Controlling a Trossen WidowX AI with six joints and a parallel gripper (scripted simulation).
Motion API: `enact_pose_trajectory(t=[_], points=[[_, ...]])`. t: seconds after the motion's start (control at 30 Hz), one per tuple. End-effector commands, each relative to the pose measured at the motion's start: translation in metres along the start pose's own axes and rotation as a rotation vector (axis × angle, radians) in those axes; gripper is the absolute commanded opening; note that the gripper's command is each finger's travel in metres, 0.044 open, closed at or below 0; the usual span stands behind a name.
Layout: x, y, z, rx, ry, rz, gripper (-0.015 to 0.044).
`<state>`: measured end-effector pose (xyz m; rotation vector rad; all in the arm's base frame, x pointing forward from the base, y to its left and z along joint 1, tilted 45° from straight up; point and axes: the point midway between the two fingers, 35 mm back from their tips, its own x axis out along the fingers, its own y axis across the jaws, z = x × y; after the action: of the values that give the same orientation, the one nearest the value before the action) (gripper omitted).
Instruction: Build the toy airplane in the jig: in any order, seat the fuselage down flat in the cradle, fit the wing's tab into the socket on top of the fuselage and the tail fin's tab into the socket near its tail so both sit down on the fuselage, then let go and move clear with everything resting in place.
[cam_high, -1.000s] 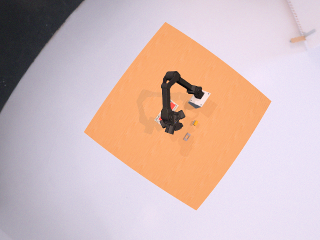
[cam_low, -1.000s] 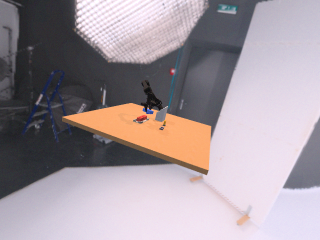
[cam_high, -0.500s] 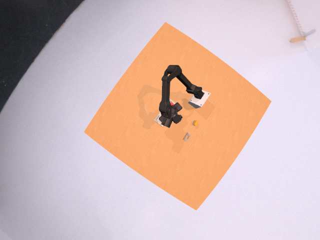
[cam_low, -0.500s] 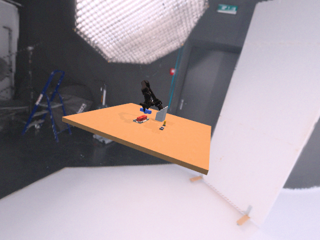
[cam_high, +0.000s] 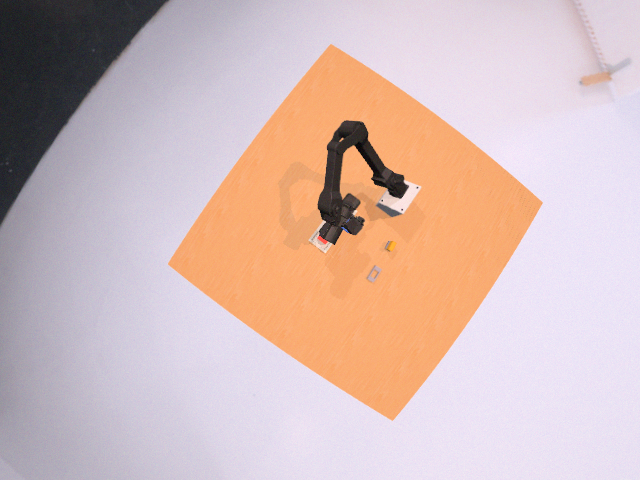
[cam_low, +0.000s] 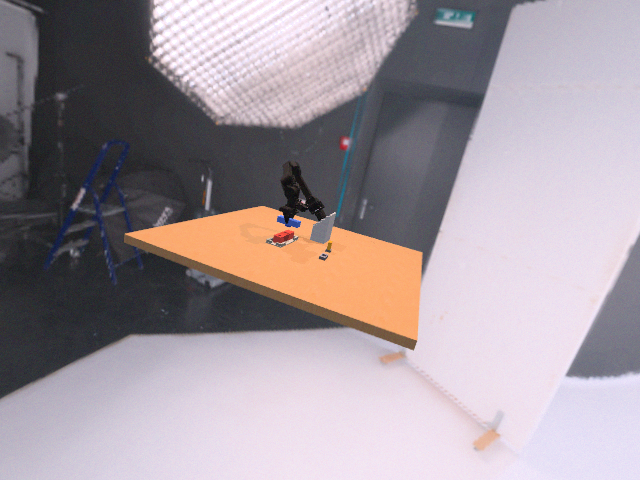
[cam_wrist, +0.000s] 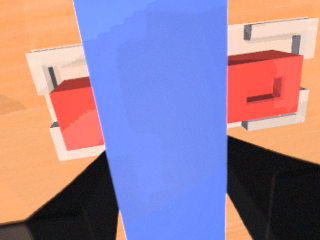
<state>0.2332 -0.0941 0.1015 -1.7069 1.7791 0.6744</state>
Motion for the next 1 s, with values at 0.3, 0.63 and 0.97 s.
enact_pose_trajectory(t=[0.3, 0.63, 0.97], points=[[0.001, 0.001, -0.001, -0.01, 0.004, -0.001, 0.0195], [0.01, 0.0, -0.001, -0.01, 0.003, -0.001, 0.0195], [0.026, 0.0, -0.001, -0.01, 0.004, -0.001, 0.0195]])
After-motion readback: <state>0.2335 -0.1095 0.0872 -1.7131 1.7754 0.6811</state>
